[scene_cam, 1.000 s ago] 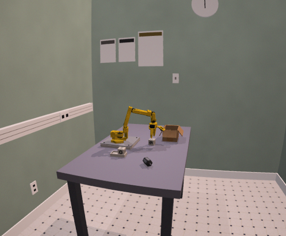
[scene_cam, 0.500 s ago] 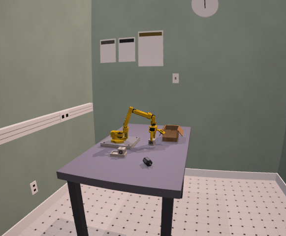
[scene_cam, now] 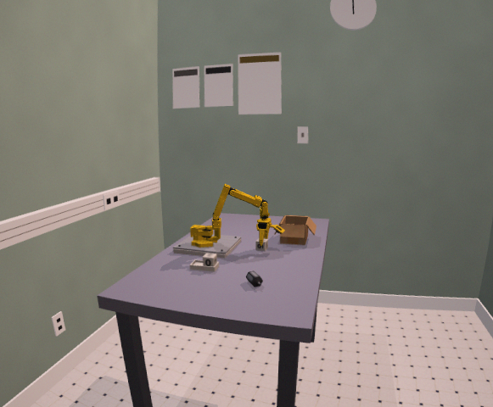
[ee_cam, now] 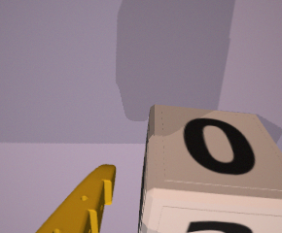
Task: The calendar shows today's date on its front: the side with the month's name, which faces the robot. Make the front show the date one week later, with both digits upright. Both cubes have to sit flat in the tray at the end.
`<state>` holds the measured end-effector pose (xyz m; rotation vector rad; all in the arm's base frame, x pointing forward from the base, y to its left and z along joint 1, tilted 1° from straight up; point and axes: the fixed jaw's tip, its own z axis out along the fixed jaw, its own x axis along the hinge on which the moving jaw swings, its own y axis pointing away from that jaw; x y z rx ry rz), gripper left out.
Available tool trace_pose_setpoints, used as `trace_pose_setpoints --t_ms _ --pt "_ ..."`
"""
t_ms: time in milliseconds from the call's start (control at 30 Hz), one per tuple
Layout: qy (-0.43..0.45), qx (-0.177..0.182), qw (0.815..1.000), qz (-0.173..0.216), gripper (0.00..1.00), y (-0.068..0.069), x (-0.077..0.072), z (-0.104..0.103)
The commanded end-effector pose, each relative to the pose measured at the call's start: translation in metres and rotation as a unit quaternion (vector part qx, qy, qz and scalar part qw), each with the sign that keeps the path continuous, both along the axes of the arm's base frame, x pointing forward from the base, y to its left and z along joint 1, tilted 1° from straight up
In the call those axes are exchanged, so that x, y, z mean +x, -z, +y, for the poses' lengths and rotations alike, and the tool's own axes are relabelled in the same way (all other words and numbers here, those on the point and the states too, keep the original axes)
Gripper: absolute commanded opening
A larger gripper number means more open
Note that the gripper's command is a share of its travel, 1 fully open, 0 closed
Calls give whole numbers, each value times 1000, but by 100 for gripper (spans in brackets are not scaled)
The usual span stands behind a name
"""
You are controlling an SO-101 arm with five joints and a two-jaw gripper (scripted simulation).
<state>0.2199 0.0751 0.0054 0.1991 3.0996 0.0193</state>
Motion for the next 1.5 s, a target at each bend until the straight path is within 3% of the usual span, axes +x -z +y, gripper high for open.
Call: trace_pose_setpoints --t_ms 0,1467 --pt "2 -4 1000 15 35 7 -5 0" --pt "2 -4 1000 15 27 7 -6 -6"
